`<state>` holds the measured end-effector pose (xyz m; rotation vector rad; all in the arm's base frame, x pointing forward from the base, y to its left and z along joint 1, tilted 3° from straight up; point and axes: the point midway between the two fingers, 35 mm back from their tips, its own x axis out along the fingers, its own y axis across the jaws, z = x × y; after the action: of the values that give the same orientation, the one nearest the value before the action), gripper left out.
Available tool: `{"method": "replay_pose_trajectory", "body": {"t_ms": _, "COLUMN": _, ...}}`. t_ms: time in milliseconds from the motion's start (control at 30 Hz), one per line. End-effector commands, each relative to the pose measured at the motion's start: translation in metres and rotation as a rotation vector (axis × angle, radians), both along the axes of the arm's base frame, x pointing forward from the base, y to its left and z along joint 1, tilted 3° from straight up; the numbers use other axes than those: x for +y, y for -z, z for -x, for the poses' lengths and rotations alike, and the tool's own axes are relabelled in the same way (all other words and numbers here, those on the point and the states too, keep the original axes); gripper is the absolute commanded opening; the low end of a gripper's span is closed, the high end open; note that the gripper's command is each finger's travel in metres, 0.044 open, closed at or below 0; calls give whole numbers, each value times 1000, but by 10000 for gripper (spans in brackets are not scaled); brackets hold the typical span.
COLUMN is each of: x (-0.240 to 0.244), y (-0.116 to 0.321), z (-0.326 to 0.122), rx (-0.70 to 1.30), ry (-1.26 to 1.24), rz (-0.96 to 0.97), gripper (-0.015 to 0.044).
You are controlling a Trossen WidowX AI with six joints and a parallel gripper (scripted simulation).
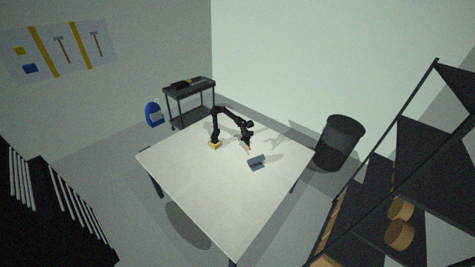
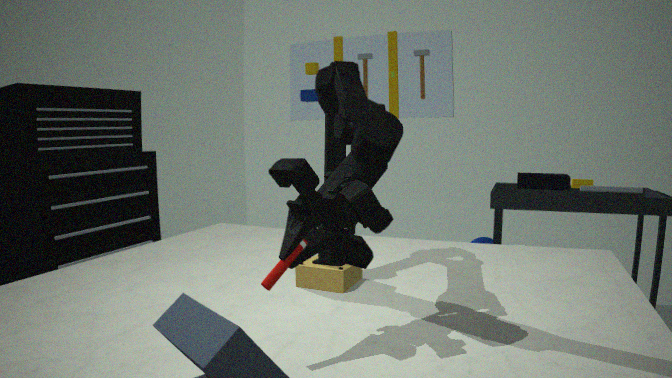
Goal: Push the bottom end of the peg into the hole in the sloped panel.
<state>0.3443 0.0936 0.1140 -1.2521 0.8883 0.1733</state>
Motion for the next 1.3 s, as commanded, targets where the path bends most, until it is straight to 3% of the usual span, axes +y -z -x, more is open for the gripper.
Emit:
{"method": "replay_pose_trajectory", "body": {"t_ms": 0, "x": 6, "y": -1, "z": 2, "rx": -13, "ry": -27, "rz": 20, "gripper": 0}}
{"method": "replay_pose_trajectory", "body": {"t_ms": 1267, "x": 3, "y": 30, "z": -36, "rx": -50, "ry": -72, "rz": 46, "gripper": 0}}
